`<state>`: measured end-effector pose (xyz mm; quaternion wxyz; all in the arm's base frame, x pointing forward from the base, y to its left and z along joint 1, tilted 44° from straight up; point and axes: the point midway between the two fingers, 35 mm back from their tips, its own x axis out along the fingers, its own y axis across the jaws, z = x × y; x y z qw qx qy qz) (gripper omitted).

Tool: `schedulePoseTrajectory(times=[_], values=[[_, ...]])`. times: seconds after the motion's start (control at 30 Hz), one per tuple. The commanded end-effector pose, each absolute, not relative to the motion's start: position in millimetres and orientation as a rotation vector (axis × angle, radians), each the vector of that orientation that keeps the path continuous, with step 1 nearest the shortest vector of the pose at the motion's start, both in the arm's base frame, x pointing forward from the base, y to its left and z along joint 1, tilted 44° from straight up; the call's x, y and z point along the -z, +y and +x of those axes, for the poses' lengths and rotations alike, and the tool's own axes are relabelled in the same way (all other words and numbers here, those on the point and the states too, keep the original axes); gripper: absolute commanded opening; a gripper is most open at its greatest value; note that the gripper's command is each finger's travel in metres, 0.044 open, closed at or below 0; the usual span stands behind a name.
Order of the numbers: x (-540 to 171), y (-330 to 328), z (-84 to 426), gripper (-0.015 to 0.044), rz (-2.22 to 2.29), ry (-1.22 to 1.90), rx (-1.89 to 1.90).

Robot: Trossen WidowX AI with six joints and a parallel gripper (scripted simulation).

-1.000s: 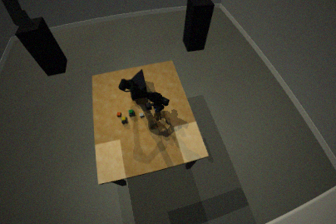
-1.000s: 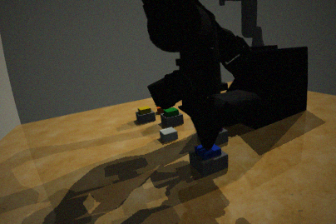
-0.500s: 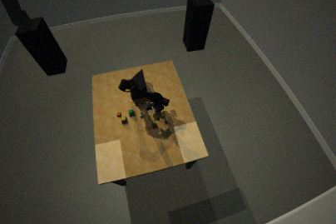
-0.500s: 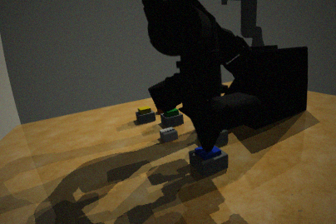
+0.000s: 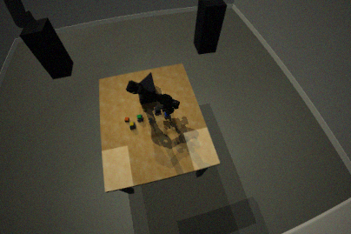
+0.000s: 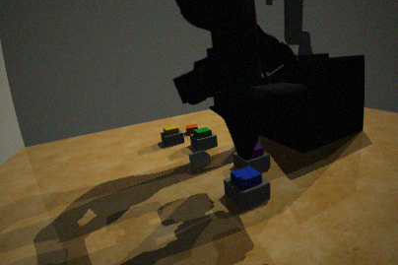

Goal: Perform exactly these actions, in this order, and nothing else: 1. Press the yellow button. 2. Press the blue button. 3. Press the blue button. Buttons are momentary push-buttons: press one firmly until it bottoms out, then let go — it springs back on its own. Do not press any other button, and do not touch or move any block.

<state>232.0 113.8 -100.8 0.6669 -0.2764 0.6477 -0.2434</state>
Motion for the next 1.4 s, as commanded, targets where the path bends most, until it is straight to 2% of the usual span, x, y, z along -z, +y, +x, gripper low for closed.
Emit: schedulePoseTrajectory(times=[0.0, 1.37], values=[[100, 114, 232, 0.002, -0.615, 1.468, 0.557], [123, 92, 233, 0.002, -0.616, 1.468, 0.558]])
